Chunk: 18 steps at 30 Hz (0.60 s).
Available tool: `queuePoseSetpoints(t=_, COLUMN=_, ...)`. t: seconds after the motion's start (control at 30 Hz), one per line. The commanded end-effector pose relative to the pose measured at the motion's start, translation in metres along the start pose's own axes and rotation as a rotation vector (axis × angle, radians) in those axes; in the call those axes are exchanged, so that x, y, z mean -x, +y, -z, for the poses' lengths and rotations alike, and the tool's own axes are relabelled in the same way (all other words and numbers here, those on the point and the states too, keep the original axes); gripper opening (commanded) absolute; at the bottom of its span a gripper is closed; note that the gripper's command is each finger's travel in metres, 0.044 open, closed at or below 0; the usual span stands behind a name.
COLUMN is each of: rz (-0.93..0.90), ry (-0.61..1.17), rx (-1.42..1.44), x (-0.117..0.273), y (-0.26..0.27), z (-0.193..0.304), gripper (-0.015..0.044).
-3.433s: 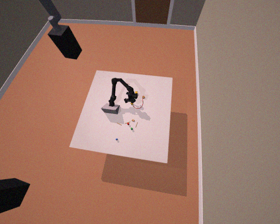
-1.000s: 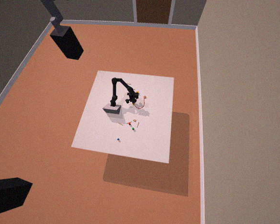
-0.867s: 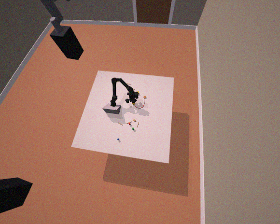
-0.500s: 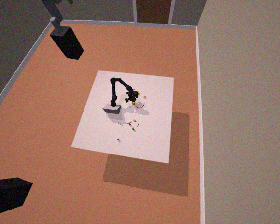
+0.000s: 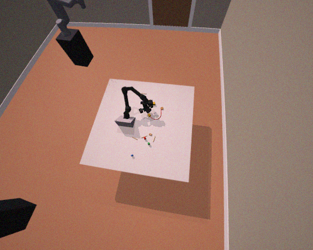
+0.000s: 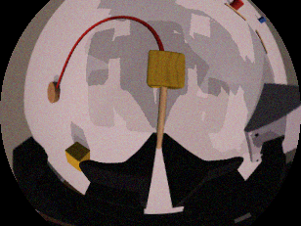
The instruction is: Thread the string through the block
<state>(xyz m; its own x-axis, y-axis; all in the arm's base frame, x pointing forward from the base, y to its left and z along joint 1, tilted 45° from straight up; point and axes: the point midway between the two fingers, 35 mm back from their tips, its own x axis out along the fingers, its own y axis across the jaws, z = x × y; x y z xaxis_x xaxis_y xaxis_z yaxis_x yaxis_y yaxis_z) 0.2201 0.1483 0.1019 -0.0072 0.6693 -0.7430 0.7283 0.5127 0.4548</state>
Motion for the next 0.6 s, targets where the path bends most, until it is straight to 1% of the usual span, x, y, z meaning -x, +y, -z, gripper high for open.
queuePoseSetpoints(t=0.0, rz=0.001, ry=-0.001, rx=-0.007, x=0.000, y=-0.003, z=0.006, gripper=0.0000)
queuePoseSetpoints(t=0.57, rz=-0.012, ry=0.001, rx=0.027, x=0.002, y=-0.003, z=0.030, gripper=0.0000)
